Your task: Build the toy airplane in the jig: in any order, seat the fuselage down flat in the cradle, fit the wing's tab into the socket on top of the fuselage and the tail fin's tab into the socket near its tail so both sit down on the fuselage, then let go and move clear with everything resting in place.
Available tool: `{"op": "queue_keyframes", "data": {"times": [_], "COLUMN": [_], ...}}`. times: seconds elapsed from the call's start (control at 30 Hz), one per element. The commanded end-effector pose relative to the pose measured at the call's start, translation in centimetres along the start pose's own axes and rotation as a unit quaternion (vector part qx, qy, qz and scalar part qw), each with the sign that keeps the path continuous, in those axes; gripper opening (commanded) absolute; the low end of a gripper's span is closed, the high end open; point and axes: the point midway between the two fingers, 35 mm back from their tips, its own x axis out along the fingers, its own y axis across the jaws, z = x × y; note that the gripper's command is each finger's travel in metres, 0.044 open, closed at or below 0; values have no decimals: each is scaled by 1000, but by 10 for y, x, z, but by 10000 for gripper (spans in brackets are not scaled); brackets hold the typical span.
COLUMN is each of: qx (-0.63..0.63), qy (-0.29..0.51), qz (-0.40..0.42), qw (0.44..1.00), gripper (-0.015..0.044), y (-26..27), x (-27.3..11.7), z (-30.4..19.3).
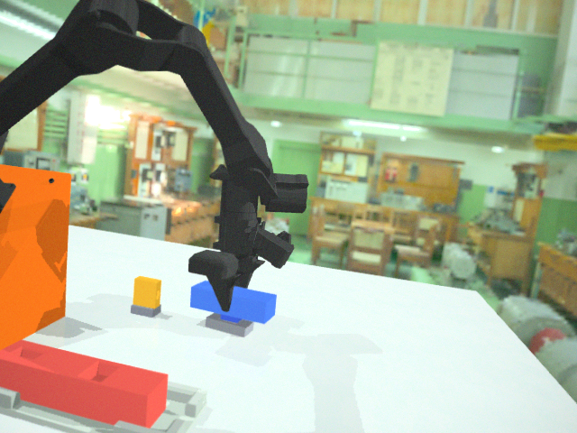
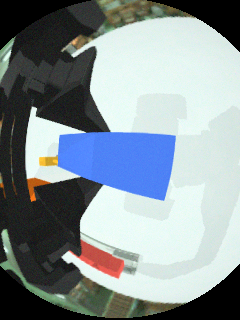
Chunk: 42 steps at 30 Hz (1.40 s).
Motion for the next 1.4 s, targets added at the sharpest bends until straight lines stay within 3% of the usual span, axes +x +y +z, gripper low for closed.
{"op": "queue_keyframes", "data": {"times": [0.0,1.03,1.37], "qx": [7,-13,30], "qy": [-11,19,21], "qz": [9,-3,0], "qw": [1000,1000,999], "gripper": [0,0,0], "y": [4,-2,-20], "x": [-17,-112,-112], "z": [9,-2,5]}}
